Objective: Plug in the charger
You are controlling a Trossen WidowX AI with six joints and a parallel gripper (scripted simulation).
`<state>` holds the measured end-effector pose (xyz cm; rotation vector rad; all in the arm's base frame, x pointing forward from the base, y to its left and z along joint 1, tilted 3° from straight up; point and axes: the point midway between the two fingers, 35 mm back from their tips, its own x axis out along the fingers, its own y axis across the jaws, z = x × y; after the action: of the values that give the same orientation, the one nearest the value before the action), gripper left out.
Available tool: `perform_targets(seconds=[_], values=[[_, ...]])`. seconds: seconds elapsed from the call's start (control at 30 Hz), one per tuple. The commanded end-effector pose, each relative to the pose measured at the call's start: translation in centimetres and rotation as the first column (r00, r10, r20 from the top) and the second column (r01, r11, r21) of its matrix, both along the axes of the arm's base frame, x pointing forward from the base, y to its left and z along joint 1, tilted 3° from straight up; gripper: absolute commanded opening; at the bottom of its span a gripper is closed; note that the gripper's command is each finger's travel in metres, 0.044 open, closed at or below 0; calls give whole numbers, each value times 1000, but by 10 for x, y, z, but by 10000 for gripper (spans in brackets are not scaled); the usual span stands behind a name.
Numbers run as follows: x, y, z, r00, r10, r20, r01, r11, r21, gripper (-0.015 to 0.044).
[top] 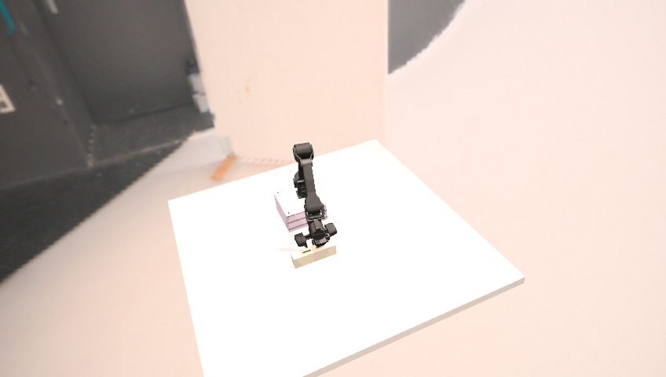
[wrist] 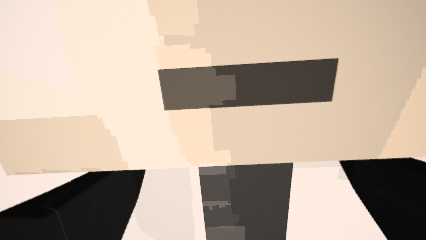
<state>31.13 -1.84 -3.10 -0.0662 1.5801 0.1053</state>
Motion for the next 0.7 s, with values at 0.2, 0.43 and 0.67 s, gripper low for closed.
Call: perform_targets(seconds=[0.2, 0.43, 0.67], values=[[-5, 0, -1, 1000, 2, 5, -2, 1000, 2, 440], [-6, 0, -1, 1000, 3, 11, -3, 1000, 3, 440], [-8, 0, -2, 1000, 3, 17, -3, 1000, 4, 440]])
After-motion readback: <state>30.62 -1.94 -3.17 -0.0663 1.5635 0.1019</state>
